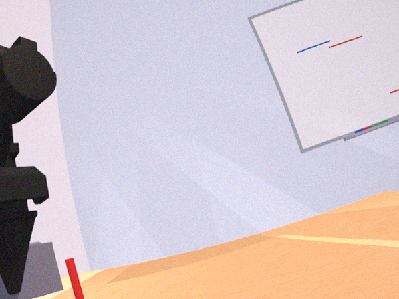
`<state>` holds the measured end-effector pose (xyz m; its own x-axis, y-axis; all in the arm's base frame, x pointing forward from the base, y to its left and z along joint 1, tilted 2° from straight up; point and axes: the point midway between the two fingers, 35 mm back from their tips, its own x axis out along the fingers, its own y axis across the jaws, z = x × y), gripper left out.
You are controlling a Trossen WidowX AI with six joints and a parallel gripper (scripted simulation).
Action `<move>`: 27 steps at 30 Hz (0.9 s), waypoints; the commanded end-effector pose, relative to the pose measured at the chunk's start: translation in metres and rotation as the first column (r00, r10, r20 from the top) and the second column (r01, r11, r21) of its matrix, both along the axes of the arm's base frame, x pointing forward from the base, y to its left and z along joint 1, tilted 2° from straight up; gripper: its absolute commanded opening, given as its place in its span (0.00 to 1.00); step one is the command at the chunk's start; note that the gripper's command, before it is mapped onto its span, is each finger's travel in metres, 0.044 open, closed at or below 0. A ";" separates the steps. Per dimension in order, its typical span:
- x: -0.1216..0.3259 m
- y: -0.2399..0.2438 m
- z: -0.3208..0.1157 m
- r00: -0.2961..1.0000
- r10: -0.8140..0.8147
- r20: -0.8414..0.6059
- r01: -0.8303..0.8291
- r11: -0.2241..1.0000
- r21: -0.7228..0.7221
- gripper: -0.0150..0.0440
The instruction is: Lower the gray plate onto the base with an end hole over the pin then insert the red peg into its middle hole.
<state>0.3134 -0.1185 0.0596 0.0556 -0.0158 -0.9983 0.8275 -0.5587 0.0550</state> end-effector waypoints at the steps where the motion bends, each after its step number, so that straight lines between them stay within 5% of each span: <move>1: -0.001 -0.001 -0.002 1.000 -0.012 0.001 0.012 1.000 0.004 0.25; 27: 0.000 0.000 -0.018 1.000 -0.012 0.001 0.012 1.000 0.004 0.25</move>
<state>0.3144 -0.1199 0.0489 0.0646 -0.0191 -0.9977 0.8232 -0.5641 0.0641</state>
